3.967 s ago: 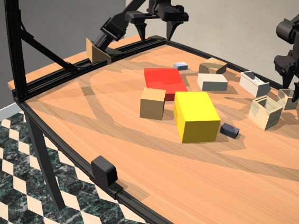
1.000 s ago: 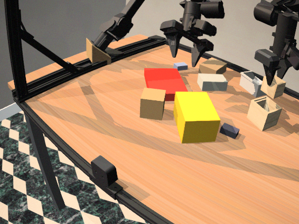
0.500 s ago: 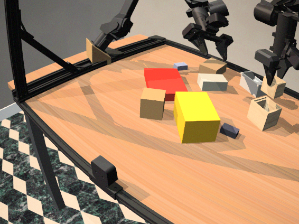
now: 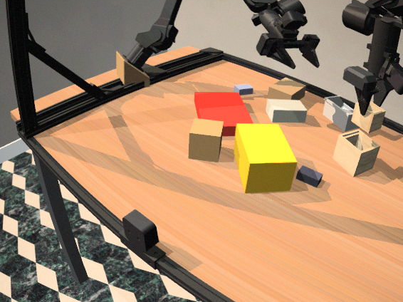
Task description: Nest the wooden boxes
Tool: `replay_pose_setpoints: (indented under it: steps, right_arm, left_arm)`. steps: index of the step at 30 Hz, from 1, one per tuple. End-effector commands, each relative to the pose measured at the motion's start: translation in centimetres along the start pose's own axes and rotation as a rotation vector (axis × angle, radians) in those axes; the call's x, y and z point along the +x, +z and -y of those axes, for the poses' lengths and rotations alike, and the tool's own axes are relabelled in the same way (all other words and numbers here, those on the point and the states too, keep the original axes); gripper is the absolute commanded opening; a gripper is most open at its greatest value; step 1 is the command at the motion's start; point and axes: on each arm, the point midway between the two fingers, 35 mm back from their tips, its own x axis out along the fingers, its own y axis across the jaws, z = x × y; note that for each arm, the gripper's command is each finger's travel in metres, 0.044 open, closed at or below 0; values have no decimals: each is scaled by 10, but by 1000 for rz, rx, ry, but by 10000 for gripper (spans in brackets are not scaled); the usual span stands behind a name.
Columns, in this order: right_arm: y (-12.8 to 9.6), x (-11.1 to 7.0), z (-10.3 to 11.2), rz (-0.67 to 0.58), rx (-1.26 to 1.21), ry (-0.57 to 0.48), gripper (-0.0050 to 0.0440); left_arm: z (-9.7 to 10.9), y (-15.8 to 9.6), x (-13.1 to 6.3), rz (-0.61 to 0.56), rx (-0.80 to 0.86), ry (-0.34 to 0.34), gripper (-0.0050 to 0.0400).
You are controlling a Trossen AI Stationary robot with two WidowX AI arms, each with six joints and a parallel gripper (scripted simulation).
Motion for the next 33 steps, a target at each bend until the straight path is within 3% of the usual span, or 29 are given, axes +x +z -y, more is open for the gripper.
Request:
replay_pose_setpoints:
  steps: [1, 33]
  right_arm:
    - [1, 4, 2, 4, 11, 3, 0]
    - [1, 39, 6, 4, 58, 3, 0]
  left_arm:
    - [1, -1, 0, 2, 6, -1, 400]
    - [1, -1, 0, 2, 6, -1, 400]
